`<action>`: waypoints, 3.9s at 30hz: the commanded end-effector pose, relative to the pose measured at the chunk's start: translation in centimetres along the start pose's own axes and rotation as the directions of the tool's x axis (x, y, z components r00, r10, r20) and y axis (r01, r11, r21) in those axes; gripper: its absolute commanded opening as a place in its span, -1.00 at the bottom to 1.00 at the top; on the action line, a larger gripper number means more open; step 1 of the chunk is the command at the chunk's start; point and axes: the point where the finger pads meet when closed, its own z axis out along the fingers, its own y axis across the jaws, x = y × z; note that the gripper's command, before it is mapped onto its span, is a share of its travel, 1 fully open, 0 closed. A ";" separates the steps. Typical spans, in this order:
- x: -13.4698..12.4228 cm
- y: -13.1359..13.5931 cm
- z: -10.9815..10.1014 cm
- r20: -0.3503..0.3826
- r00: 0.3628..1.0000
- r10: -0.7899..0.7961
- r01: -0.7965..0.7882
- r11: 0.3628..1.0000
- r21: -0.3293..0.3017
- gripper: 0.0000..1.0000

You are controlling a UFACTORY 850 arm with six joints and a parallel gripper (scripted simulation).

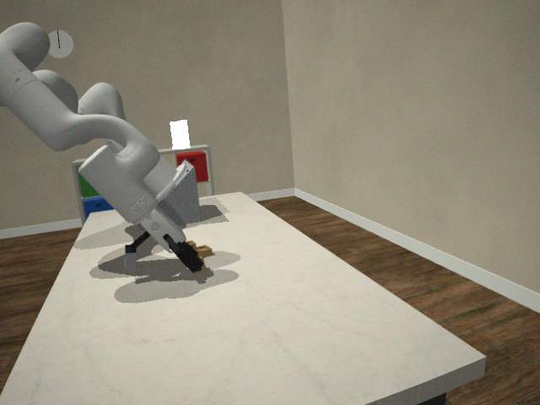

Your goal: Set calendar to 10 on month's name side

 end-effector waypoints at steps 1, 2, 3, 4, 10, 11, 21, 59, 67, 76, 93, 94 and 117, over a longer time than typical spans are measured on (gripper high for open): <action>0.0 -0.1 -0.1 0.000 1.000 -0.001 0.001 1.000 0.002 0.37; -0.1 -0.1 -0.1 0.000 1.000 -0.001 0.001 1.000 0.002 0.37; -0.1 -0.1 -0.1 0.000 1.000 -0.001 0.001 1.000 0.002 0.37; -0.1 -0.1 -0.1 0.000 1.000 -0.001 0.001 1.000 0.002 0.37; -0.4 -0.1 -0.6 0.000 1.000 -0.001 0.001 1.000 0.002 0.37; -0.5 -0.1 -0.8 0.000 1.000 -0.001 0.001 1.000 0.002 0.37; -2.0 -0.1 -2.8 0.000 1.000 -0.001 0.001 1.000 0.002 0.37; -4.4 0.7 -5.4 -0.161 0.987 -0.007 0.001 0.999 -0.037 0.37; -4.3 0.1 -5.6 -0.285 0.959 -0.002 0.000 1.000 -0.006 0.37; -4.6 -0.1 -5.6 -0.301 0.953 0.000 0.001 1.000 0.001 0.37; -5.2 -0.1 -5.3 -0.574 0.819 0.000 0.001 1.000 0.002 1.00; -5.2 -0.1 -5.3 -0.574 0.819 0.000 0.001 1.000 0.002 1.00; -5.2 -0.1 -5.3 -0.573 0.819 -0.039 0.033 0.999 -0.021 1.00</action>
